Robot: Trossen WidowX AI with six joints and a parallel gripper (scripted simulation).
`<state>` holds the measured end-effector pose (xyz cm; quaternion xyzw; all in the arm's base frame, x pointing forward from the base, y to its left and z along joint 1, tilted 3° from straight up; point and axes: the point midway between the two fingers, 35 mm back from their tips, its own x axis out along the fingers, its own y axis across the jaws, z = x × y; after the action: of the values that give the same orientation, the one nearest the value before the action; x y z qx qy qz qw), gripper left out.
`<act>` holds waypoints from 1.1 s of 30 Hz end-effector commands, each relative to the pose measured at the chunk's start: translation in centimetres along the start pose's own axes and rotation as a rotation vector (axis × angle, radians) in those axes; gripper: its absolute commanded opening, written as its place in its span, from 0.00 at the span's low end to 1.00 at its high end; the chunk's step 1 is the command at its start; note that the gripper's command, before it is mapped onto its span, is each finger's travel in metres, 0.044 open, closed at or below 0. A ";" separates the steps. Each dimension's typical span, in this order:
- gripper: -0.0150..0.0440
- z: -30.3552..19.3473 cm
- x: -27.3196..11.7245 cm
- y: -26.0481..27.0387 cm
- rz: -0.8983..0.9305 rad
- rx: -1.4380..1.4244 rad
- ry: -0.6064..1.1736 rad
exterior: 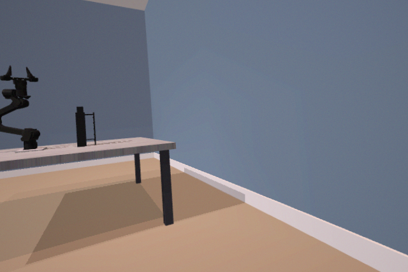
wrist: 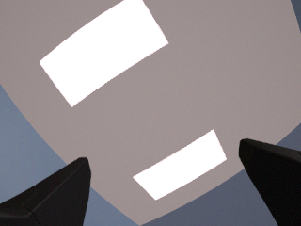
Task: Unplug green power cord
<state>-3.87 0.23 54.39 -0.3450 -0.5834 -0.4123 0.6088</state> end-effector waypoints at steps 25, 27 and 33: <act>0.53 -20.8 -10.9 26.3 1.136 -0.142 0.744; 0.53 -21.4 -13.6 28.2 1.262 -0.147 0.784; 0.53 -22.0 -21.8 32.1 1.667 -0.188 0.859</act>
<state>33.10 -5.17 37.10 -0.4960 0.0840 -0.0593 0.8622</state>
